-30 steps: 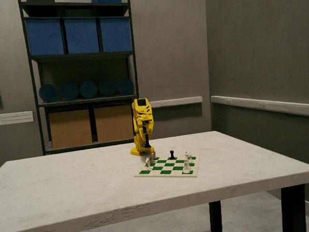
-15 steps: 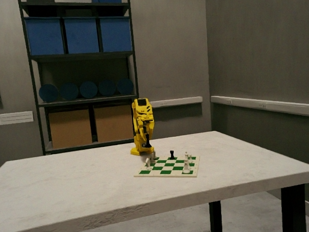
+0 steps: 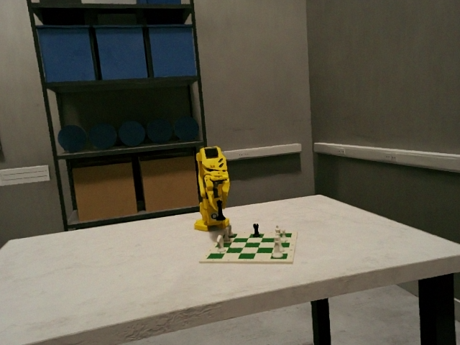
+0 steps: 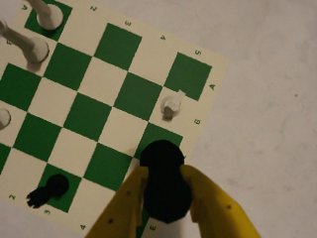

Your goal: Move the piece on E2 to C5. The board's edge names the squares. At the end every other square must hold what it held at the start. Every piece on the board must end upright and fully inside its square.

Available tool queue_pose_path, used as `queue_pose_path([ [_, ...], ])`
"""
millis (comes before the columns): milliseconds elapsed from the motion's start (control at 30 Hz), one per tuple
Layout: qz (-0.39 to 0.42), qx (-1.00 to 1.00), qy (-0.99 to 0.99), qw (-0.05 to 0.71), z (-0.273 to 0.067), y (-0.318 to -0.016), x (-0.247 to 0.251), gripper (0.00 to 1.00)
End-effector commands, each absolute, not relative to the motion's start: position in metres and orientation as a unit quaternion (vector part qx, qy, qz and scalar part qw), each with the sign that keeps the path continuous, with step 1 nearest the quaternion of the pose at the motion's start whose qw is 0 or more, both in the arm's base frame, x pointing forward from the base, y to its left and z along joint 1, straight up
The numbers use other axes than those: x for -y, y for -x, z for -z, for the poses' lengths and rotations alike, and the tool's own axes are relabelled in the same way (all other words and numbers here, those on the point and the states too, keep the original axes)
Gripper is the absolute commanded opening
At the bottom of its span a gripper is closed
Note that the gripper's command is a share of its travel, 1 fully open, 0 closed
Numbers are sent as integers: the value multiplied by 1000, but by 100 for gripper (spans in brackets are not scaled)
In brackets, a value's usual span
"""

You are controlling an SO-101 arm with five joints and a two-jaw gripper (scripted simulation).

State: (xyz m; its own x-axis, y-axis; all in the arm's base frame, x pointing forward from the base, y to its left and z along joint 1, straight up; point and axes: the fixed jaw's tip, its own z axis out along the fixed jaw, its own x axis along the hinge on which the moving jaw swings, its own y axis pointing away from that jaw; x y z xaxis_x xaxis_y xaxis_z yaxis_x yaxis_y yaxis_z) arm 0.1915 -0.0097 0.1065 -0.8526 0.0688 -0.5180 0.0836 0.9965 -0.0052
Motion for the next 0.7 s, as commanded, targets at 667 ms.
queue_pose_path([
  [667, 13, -963, -31, 268, -67, -192, 7, 0],
])
